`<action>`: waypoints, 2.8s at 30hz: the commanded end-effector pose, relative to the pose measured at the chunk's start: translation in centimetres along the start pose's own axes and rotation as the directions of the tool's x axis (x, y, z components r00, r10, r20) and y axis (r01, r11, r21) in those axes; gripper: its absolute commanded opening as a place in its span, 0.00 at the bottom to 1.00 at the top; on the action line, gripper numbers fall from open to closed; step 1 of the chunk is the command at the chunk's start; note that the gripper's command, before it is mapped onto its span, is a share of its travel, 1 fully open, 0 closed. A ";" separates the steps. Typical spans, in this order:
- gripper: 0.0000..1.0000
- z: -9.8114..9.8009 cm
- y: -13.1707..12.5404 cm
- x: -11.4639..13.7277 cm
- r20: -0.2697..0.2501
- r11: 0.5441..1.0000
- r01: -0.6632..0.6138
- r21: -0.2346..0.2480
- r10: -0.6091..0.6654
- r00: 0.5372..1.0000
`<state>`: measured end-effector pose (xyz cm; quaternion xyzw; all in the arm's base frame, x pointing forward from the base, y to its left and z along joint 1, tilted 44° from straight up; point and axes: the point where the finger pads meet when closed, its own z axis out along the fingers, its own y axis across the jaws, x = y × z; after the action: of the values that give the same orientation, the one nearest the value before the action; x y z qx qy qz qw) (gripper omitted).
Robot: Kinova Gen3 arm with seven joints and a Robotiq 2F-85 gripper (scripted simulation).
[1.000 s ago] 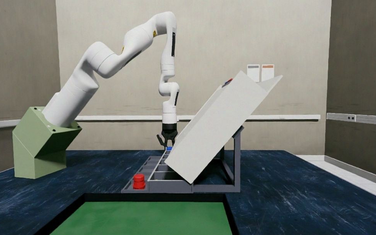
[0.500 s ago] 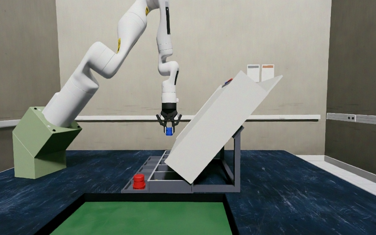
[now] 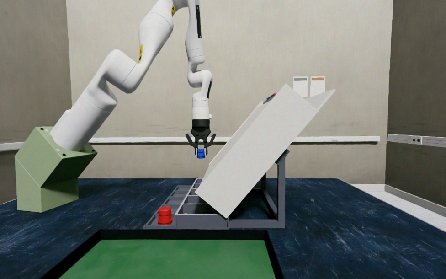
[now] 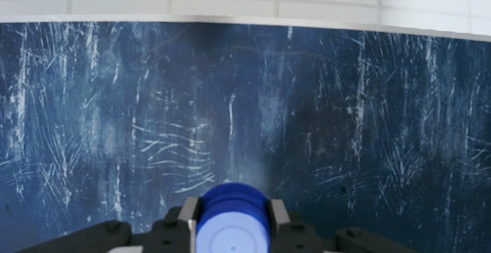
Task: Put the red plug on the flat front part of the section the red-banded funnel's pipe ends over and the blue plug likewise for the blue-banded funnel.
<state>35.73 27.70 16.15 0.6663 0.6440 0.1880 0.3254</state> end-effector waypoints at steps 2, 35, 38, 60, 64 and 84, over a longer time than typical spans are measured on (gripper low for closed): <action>0.00 0.0 0.0 0.1 -0.001 1.000 0.000 0.000 0.000 1.000; 0.00 0.0 0.0 0.0 -0.001 0.539 -0.842 0.001 0.842 0.539; 0.00 0.0 0.0 0.0 -0.001 0.539 -0.842 0.001 0.842 0.539; 0.00 -0.3 -0.9 -7.4 0.002 0.039 -0.999 0.002 0.999 0.039; 0.00 -0.3 -1.4 -11.0 0.002 0.039 -0.999 0.002 0.999 0.039; 0.00 -0.7 -3.6 -28.1 0.017 0.034 -0.999 -0.026 0.999 0.033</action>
<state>30.52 1.94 18.01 0.9430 -0.0417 0.2821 0.1716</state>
